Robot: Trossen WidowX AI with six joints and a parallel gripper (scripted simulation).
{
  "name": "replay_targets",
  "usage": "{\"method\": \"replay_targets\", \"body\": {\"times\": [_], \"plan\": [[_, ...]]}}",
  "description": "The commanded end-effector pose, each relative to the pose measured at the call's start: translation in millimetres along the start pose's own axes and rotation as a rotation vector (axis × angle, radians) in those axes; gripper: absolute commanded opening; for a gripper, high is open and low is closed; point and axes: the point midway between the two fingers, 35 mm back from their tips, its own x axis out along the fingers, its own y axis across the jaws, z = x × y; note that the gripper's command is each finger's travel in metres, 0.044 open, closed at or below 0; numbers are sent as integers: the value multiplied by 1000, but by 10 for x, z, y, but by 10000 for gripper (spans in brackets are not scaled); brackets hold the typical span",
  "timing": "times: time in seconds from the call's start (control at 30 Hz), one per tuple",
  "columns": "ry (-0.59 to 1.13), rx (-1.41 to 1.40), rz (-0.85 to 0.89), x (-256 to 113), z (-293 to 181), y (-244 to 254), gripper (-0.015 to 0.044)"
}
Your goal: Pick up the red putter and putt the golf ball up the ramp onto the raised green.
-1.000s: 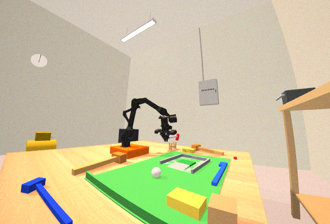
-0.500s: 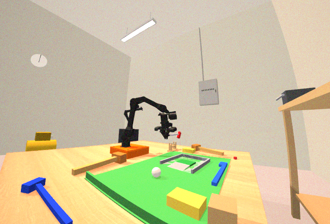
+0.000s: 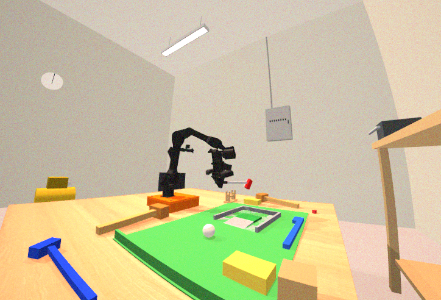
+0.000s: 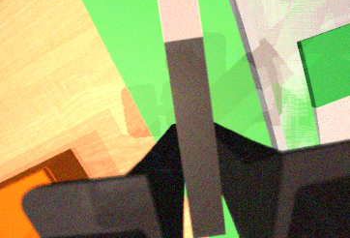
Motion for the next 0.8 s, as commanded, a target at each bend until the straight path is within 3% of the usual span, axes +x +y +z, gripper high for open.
{"method": "replay_targets", "body": {"times": [0.0, 0.77], "plan": [[8, 100, -25, -81, -189, -176, 0], [53, 584, -123, -439, -1404, -708, 0]]}}
